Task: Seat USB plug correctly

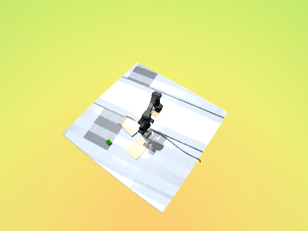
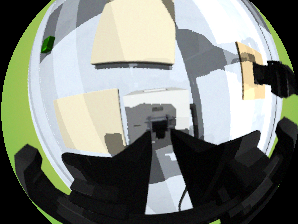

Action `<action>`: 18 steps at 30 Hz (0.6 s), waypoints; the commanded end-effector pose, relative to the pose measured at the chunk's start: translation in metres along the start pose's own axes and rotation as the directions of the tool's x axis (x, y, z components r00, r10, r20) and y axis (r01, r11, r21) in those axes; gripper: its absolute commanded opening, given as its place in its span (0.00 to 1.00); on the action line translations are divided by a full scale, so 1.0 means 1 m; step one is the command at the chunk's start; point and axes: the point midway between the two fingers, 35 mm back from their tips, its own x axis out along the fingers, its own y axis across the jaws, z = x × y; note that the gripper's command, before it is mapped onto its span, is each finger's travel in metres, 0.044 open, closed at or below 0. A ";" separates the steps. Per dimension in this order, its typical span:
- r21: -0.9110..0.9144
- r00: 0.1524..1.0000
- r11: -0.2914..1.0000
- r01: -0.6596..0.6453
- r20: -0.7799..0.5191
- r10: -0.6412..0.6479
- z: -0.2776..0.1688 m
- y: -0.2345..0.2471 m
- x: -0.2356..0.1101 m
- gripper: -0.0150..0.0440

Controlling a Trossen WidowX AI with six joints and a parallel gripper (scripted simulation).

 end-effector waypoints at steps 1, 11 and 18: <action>0.000 1.000 1.000 0.000 0.000 0.000 0.000 0.000 0.000 0.42; 0.000 1.000 1.000 0.000 0.000 0.000 0.000 0.000 -0.003 0.42; 0.000 1.000 1.000 0.000 0.000 0.000 0.000 0.000 -0.010 0.42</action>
